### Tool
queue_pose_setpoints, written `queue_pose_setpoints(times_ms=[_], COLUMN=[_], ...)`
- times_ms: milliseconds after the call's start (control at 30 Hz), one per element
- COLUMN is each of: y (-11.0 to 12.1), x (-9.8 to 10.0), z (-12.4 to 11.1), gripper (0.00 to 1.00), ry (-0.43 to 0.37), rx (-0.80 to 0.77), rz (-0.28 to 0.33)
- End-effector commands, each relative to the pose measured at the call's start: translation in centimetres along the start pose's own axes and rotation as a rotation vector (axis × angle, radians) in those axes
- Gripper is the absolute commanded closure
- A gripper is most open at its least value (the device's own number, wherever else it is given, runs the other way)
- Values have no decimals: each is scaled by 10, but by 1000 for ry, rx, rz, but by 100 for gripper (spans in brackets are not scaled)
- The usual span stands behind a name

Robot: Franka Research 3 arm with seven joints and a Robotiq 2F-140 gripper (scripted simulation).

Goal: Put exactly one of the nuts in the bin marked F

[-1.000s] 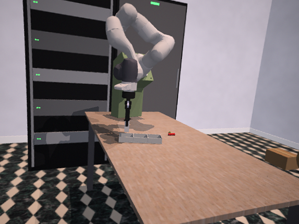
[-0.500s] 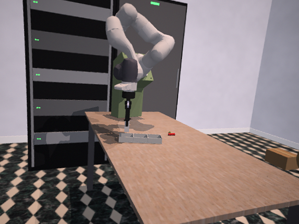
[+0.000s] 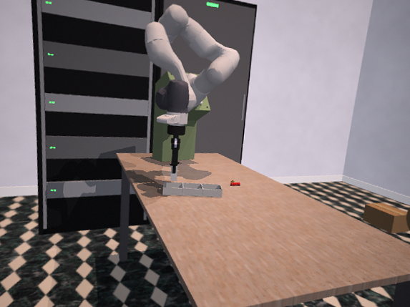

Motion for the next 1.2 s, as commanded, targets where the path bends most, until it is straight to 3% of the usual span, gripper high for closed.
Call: queue_pose_setpoints(times_ms=[0,833,867,1167], y=[1,3,3,3], x=[0,0,4,40], z=[0,0,0,0], gripper=[81,81,0,0], ry=[2,2,2,2], rx=[4,4,4,4], rz=[-5,-5,-5,-5])
Point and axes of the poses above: the point where the finger pads meet when closed, its own x axis back along the fingers, its own y axis across the jaws, z = x × y, the point moved 1 cm from there along x, back along the fingers, and after that the axes turned 8 degrees about -x, right-handed, at the moved point
